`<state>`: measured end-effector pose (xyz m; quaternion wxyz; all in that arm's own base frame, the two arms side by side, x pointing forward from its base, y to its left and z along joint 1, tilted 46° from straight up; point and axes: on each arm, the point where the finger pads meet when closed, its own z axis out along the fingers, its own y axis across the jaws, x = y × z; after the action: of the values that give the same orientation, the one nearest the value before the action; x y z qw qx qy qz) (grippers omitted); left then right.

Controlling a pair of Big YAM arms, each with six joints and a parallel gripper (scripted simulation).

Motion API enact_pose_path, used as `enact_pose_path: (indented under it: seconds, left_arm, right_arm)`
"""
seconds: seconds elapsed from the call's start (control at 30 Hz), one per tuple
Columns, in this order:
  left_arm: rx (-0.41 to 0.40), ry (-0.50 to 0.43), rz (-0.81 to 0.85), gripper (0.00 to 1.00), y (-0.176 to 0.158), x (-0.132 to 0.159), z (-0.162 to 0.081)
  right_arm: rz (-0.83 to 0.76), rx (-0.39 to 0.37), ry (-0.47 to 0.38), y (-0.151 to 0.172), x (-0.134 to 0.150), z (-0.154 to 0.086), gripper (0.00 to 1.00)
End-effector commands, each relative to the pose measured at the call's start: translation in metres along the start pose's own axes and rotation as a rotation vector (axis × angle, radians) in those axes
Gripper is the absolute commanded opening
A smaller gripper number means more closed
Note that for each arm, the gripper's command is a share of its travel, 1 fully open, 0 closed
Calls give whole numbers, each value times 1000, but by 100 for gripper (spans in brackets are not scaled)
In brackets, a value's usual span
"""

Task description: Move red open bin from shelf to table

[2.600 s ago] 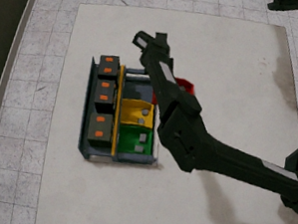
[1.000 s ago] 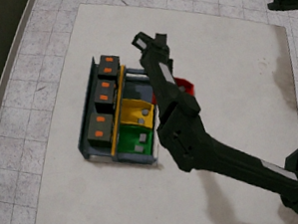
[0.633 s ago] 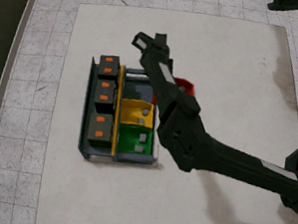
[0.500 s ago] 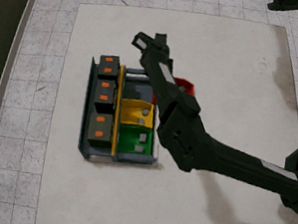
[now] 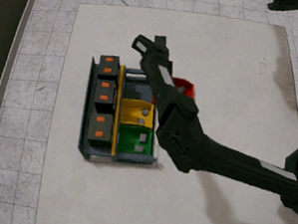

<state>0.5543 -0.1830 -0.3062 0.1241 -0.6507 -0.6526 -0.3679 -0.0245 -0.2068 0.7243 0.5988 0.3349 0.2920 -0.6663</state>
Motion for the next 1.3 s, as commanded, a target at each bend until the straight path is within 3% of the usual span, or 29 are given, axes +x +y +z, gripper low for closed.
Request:
enact_pose_path:
  seconds: [0.0,0.1,0.57,0.73,1.1,1.13,1.27]
  left_arm:
    - [-16,-10,21,43,4,-12,-4]
    - [-6,-5,-8,43,10,-2,13]
    - [-14,-7,-7,43,16,-1,22]
    - [-6,-2,-7,43,9,-1,37]
    - [-9,-3,-10,43,13,1,40]
    - [-25,-12,0,43,15,-7,30]
    - [-14,-6,5,43,9,-6,38]
  right_arm:
    - [-19,5,-56,-2,-39,-6,100]
    - [-19,5,-56,-2,-39,-6,100]
    - [-19,5,-56,-2,-39,-6,100]
    - [-19,5,-56,-2,-39,-6,100]
    - [-19,5,-56,-2,-39,-6,100]
    - [-19,5,-56,-2,-39,-6,100]
    - [-19,5,-56,-2,-39,-6,100]
